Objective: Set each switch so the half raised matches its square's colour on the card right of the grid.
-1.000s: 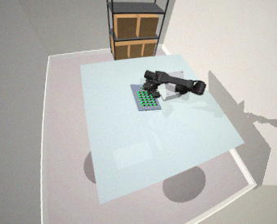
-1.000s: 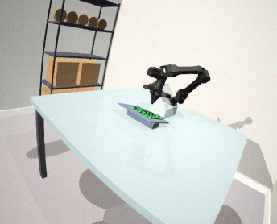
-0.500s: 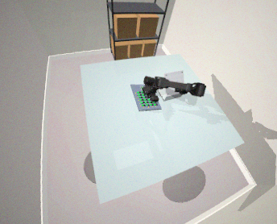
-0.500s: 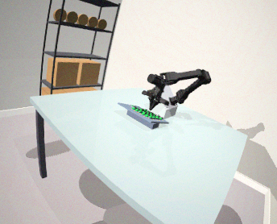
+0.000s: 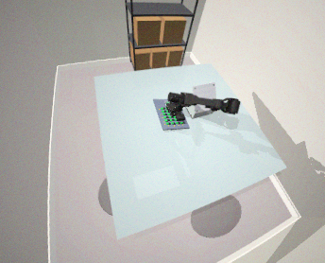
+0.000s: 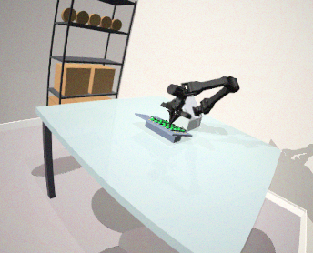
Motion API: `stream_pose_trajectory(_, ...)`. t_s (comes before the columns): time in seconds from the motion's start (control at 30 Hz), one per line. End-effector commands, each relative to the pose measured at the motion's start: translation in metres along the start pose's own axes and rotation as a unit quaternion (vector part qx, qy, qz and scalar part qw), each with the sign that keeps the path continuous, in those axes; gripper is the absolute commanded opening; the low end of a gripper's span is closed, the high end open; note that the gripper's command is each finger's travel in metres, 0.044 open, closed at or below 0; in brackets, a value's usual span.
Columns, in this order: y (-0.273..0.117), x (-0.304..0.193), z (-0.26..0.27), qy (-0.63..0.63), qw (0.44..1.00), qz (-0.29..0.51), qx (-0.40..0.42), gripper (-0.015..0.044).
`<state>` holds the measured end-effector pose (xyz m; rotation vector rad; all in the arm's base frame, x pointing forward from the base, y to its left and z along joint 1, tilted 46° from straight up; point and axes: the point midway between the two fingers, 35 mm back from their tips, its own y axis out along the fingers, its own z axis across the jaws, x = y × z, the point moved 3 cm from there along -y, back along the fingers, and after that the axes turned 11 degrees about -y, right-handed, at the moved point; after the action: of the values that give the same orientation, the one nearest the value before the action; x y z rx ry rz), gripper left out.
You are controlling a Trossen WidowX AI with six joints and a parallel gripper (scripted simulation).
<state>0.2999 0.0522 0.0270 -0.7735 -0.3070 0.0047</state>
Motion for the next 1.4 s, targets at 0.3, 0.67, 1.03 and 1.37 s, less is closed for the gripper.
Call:
stream_pose_trajectory(0.3, 0.0015, -0.0009, 0.0002, 0.004, 1.0, 0.0, 0.002, 0.0)
stream_pose_trajectory(0.67, 0.0023, -0.001, 0.0002, 0.004, 1.0, 0.0, 0.002, 0.0)
stream_pose_trajectory(1.03, 0.0037, -0.001, 0.0002, 0.004, 1.0, 0.0, 0.002, 0.0)
stream_pose_trajectory(1.37, 0.0051, -0.001, 0.0002, 0.004, 1.0, 0.0, 0.002, 0.0)
